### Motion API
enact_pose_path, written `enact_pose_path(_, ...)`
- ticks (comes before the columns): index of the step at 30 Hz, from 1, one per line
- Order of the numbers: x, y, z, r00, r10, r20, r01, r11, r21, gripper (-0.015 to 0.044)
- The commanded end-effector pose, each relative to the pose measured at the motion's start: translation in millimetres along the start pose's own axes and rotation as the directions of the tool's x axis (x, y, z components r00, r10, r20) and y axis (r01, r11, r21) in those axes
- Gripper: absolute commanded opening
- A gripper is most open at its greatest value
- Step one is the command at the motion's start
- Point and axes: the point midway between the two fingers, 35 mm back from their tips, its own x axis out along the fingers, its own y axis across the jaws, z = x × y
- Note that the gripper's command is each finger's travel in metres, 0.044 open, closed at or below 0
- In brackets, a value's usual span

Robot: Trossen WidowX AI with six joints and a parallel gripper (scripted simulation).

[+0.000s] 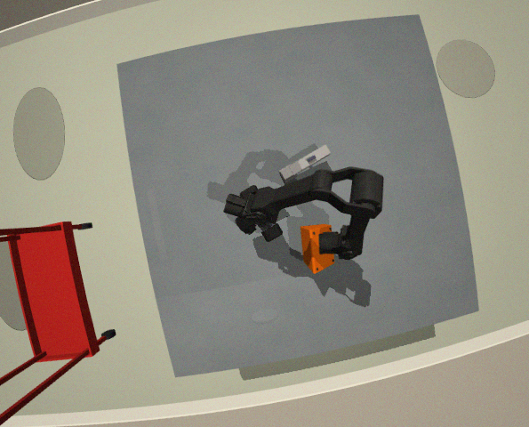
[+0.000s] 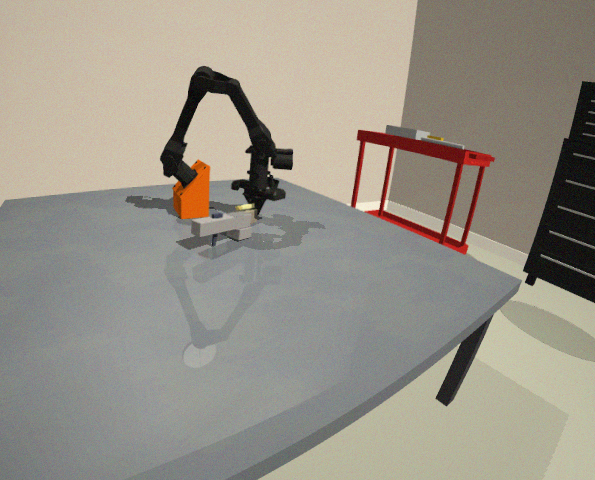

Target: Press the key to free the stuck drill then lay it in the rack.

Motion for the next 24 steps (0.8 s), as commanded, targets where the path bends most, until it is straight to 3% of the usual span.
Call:
enact_pose_path(1, 5.5, -0.5, -1.1, 1.0, -0.003, -0.005, 0.003, 1.0, -0.003, 0.0)
enact_pose_path(24, 13.6, -1.1, -3.8, 1.0, -0.003, -0.005, 0.003, 1.0, -0.003, 0.0)
